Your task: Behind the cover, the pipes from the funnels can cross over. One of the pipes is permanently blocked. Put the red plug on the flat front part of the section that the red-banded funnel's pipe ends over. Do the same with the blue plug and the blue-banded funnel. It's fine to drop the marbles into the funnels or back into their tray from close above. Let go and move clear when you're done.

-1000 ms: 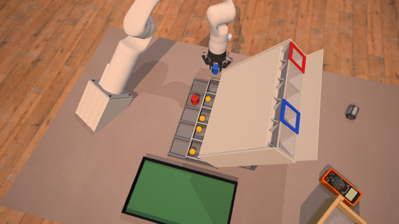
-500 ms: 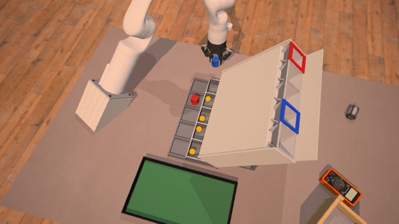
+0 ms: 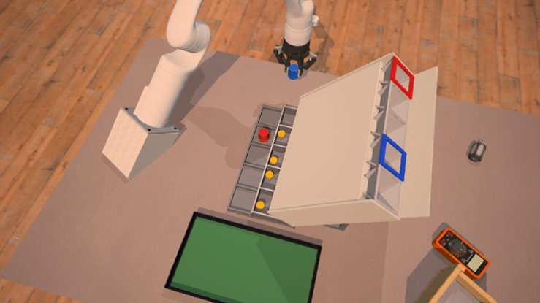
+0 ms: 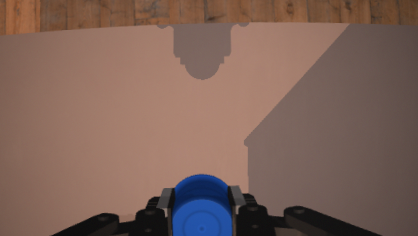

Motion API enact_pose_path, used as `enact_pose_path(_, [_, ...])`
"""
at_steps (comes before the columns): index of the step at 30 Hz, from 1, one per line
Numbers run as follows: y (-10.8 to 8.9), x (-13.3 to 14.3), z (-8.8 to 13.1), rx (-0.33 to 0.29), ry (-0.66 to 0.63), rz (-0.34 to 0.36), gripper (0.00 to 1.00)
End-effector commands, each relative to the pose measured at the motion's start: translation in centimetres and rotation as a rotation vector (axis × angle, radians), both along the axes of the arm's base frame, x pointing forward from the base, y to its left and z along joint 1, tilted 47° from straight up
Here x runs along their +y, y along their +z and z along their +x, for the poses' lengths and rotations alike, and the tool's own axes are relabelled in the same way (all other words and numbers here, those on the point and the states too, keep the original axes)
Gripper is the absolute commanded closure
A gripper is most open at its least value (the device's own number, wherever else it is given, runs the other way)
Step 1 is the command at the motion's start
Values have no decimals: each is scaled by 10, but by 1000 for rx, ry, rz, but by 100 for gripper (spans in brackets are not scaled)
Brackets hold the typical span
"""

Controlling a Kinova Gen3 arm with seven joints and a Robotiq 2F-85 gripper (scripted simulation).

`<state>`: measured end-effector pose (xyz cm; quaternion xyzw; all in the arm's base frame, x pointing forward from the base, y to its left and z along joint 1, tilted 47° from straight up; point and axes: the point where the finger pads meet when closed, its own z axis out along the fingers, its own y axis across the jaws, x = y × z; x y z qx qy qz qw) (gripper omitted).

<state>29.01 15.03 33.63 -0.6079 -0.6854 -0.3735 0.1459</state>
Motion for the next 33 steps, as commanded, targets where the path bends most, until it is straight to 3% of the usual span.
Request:
enact_pose_path(1, [1, -1, 0, -1, -1, 0, 100])
enact_pose_path(10, [1, -1, 0, -1, -1, 0, 100])
enact_pose_path(11, [1, 0, 0, 191, -190, 71, 100])
enact_pose_path(14, [1, 0, 0, 217, -217, 83, 100])
enact_pose_path(18, [1, 0, 0, 340, -336, 126, 100])
enact_pose_path(27, [1, 0, 0, 344, -340, 127, 100])
enact_pose_path(28, [1, 0, 0, 529, -525, 205, 100])
enact_pose_path(30, [1, 0, 0, 543, -539, 210, 100])
enact_pose_path(33, [1, 0, 0, 623, -618, 243, 100])
